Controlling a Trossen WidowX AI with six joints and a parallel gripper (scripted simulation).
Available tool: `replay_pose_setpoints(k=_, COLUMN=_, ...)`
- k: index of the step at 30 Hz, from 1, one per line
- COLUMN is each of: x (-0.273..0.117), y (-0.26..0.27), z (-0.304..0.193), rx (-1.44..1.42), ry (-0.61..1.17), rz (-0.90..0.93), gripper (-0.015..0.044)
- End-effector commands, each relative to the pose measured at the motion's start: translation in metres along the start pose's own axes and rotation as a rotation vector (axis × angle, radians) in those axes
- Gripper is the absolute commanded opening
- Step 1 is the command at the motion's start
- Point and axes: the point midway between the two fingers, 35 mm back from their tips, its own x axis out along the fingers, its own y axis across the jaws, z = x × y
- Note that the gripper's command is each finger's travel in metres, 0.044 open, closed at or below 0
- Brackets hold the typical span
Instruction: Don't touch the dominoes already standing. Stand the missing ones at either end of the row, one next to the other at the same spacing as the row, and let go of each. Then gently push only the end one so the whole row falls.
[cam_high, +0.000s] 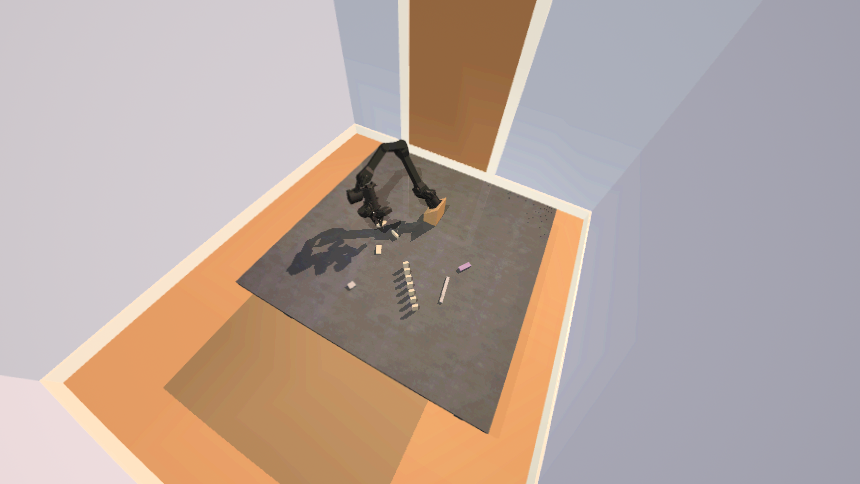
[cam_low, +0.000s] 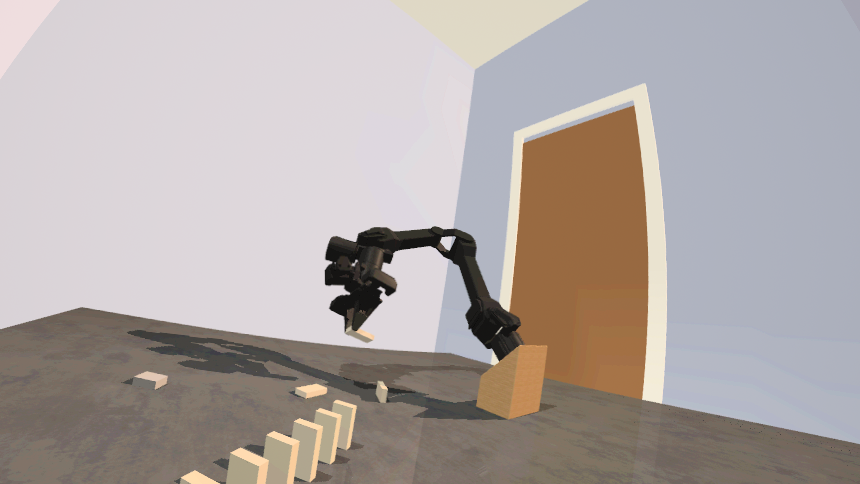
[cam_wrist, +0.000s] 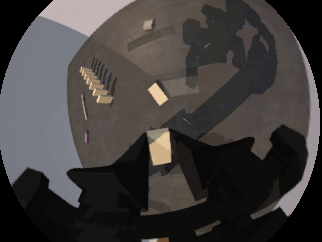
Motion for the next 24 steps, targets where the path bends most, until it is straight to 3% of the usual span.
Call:
replay_pose_setpoints(k=1, x=0.007, y=-0.001, z=0.0, rx=0.008, ry=-0.084, rz=0.05, gripper=0.0107)
replay_pose_setpoints(k=24, x=0.0, y=-0.025, z=0.005, rx=-0.079, ry=-0.684, rz=0.104, gripper=0.0107)
